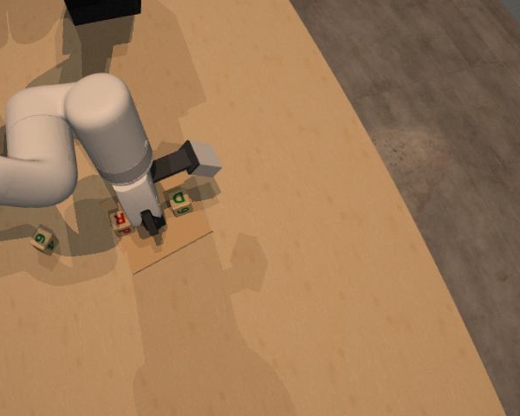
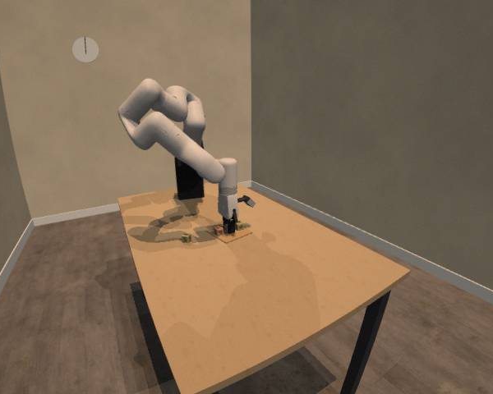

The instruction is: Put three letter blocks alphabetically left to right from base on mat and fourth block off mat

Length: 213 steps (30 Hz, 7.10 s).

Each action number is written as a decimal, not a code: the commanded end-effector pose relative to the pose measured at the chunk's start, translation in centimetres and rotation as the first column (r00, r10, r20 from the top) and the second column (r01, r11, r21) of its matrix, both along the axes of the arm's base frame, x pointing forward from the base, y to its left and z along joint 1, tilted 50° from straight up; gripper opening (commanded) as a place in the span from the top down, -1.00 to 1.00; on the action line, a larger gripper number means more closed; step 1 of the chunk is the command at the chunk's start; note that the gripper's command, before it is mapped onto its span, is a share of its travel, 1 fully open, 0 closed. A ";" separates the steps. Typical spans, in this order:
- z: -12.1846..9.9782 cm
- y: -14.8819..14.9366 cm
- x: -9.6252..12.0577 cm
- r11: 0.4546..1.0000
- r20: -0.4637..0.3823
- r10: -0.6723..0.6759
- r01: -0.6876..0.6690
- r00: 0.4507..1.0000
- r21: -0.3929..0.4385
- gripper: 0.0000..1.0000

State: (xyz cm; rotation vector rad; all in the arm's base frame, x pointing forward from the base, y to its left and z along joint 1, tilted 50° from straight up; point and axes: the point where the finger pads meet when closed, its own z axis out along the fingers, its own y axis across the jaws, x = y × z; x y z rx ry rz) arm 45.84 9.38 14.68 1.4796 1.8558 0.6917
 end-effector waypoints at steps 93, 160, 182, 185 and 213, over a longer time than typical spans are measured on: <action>5.8 0.0 -6.9 1.000 0.001 0.001 -0.001 1.000 0.000 -1.00; 11.2 0.0 -13.3 1.000 0.001 0.001 -0.001 1.000 0.000 -1.00; 11.2 0.0 -13.3 1.000 0.001 0.001 -0.001 1.000 0.000 -1.00; 11.2 0.0 -13.3 1.000 0.001 0.001 -0.001 1.000 0.000 -1.00; 11.2 0.0 -13.3 1.000 0.001 0.001 -0.001 1.000 0.000 -1.00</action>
